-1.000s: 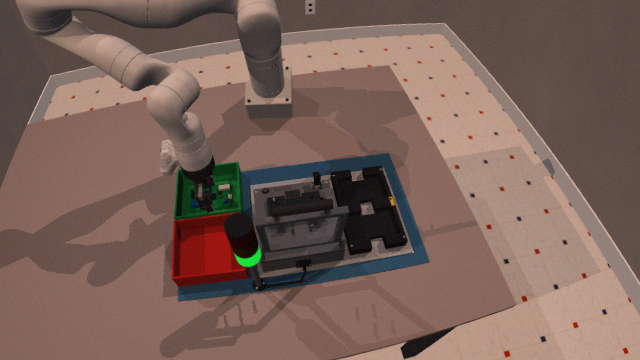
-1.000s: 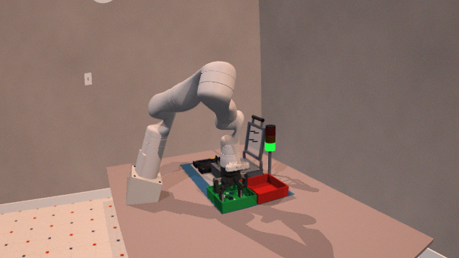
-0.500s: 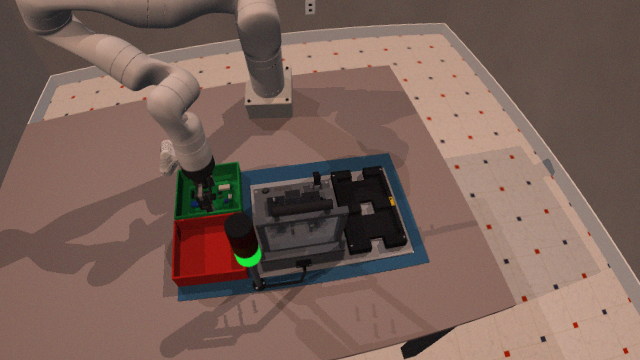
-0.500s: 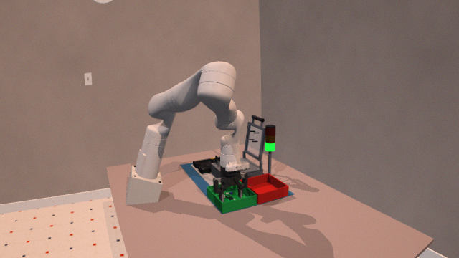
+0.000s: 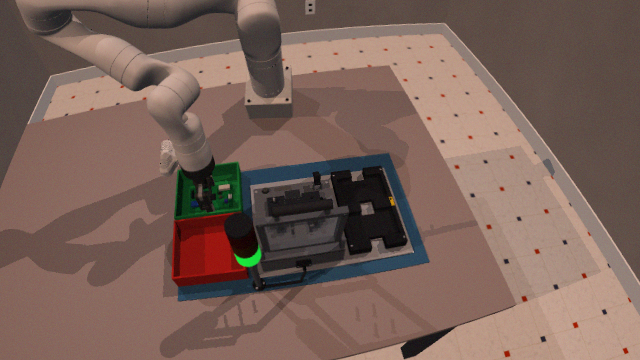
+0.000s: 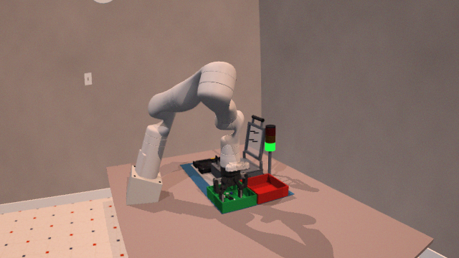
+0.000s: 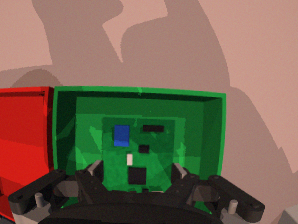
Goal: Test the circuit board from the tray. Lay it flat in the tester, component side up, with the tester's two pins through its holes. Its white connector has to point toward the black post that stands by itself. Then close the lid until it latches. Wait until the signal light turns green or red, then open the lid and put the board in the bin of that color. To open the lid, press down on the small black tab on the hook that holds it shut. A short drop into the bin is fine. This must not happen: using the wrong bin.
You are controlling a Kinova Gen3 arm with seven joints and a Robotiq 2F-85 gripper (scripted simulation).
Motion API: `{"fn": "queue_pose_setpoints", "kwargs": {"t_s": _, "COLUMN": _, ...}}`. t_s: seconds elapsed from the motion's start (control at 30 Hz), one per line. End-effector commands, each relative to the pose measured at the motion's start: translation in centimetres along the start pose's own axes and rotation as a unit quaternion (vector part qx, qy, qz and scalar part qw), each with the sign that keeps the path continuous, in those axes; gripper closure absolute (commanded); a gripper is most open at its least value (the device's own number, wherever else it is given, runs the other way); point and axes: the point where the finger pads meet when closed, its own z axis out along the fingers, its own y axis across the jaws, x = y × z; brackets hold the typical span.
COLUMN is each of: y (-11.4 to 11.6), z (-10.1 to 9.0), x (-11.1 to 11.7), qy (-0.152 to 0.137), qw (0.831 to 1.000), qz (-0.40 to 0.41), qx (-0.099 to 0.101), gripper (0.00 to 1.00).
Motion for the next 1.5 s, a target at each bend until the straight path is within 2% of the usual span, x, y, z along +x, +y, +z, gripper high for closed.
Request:
{"fn": "queue_pose_setpoints", "kwargs": {"t_s": 0.0, "y": -0.02, "z": -0.03, "x": 0.02, "qy": 0.000, "qw": 1.000, "qz": 0.000, "qx": 0.000, "gripper": 0.23}}
{"fn": "queue_pose_setpoints", "kwargs": {"t_s": 1.07, "y": -0.02, "z": -0.03, "x": 0.02, "qy": 0.000, "qw": 1.000, "qz": 0.000, "qx": 0.000, "gripper": 0.23}}
{"fn": "queue_pose_setpoints", "kwargs": {"t_s": 1.1, "y": -0.02, "z": -0.03, "x": 0.02, "qy": 0.000, "qw": 1.000, "qz": 0.000, "qx": 0.000, "gripper": 0.00}}
{"fn": "queue_pose_setpoints", "kwargs": {"t_s": 1.47, "y": -0.02, "z": -0.03, "x": 0.02, "qy": 0.000, "qw": 1.000, "qz": 0.000, "qx": 0.000, "gripper": 0.00}}
